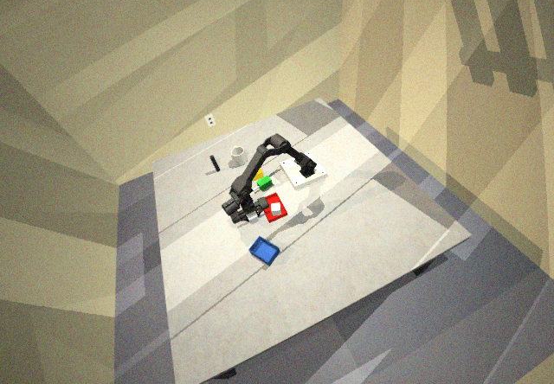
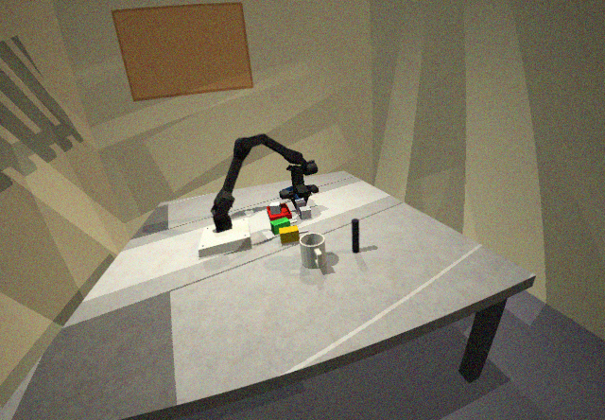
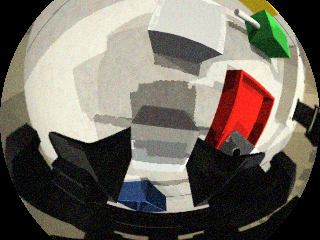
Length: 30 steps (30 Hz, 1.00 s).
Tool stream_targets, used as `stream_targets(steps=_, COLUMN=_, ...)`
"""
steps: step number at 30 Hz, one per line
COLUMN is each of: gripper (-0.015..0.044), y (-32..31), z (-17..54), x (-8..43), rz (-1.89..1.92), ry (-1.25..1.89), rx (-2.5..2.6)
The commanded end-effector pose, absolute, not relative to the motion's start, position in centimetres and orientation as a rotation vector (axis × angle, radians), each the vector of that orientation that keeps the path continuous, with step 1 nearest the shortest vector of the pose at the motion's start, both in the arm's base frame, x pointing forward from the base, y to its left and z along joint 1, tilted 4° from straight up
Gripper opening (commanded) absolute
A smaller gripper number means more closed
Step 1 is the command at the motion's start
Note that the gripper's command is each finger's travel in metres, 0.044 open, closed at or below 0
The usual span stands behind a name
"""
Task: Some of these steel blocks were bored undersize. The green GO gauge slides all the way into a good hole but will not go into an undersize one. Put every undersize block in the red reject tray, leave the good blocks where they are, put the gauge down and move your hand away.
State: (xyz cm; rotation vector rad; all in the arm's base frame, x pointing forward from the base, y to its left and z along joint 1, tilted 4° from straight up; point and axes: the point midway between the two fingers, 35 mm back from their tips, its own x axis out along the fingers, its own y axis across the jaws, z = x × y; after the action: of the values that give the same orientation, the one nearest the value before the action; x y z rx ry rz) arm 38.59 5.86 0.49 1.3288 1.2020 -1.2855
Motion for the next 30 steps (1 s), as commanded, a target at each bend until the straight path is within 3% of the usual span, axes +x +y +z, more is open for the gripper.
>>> stream_targets(steps=1, gripper=0.0107, y=5.9, z=0.7, x=38.6, rz=-1.285, ry=1.201, rx=1.329)
stream_targets(steps=5, gripper=0.0002, y=5.6, z=5.0, x=38.9, rz=-1.288, ry=1.197, rx=1.33)
stream_targets(steps=15, gripper=0.0, y=5.0, z=8.2, x=36.8, rz=-1.274, ry=1.206, rx=1.313)
stream_targets(steps=30, gripper=0.0, y=2.7, z=8.1, x=26.8, rz=-0.92, ry=1.405, rx=0.964)
